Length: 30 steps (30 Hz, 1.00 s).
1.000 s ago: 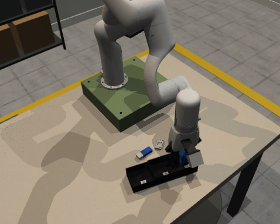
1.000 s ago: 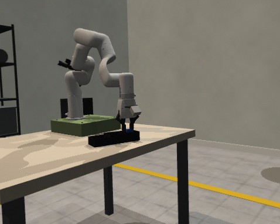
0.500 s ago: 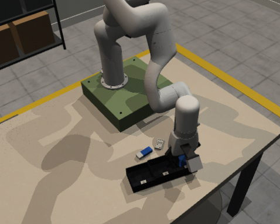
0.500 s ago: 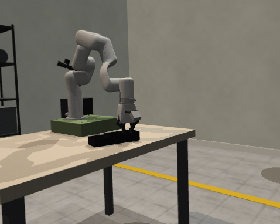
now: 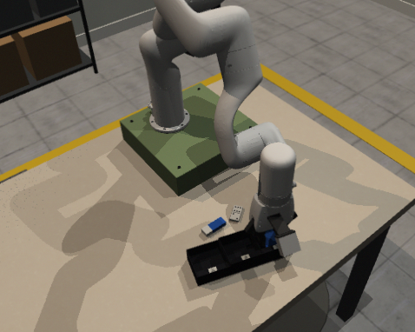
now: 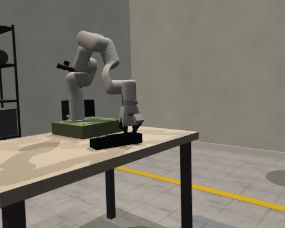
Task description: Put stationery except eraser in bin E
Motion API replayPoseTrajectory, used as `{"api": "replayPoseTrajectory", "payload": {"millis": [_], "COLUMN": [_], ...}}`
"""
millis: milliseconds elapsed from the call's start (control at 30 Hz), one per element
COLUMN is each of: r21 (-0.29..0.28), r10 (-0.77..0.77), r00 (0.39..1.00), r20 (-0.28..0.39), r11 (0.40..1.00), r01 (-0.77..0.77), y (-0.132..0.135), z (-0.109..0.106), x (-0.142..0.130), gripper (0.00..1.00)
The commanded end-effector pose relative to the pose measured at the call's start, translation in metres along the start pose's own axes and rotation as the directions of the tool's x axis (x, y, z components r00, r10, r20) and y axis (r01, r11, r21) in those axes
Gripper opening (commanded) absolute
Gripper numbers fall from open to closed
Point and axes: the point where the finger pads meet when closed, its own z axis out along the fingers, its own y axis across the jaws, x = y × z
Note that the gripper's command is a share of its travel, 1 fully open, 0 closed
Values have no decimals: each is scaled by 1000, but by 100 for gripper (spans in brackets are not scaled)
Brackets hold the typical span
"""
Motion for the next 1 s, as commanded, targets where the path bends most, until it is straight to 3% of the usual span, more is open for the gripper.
{"api": "replayPoseTrajectory", "payload": {"millis": [0,500,967], "r21": [1,1,1], "r10": [0,0,0], "r00": [1000,1000,1000], "r20": [-4,-4,-4], "r11": [1000,1000,1000], "r01": [0,0,0], "y": [0,0,0], "z": [-2,-2,-18], "x": [2,2,2], "gripper": [47,47,47]}}
